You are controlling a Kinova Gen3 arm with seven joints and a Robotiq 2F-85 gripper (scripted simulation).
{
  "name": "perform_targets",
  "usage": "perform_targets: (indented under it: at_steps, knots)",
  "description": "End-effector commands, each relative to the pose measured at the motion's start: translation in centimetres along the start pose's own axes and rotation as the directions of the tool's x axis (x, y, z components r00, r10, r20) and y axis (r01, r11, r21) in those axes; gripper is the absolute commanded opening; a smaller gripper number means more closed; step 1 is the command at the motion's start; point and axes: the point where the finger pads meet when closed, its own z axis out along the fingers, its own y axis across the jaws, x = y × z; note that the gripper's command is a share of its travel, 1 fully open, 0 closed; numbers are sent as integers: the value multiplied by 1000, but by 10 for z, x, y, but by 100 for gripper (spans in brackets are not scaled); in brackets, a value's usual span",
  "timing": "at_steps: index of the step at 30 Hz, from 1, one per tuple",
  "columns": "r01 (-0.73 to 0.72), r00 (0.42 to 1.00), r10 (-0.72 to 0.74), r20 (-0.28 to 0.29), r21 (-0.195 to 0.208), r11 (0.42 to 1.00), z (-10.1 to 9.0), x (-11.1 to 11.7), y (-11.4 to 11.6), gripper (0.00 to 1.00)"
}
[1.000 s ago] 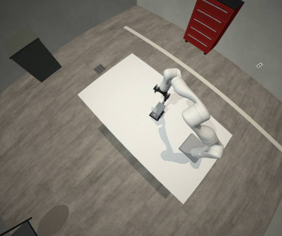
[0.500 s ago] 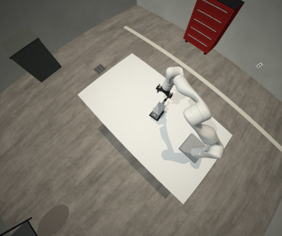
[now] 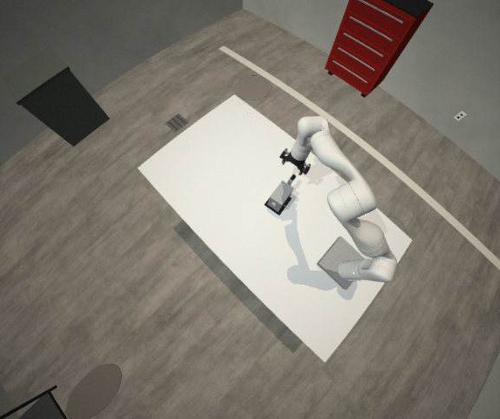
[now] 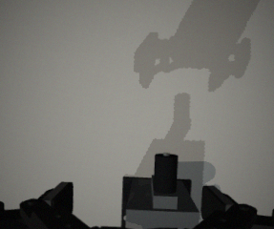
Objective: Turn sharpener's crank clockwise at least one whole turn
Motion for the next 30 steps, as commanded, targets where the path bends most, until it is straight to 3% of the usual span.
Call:
perform_targets:
  at_steps: [1,30]
  knots:
    - [-4,1000,4,0,1,1000,-2,3,1,100]
    - [-11,1000,11,6,-36,999,-10,15,21,100]
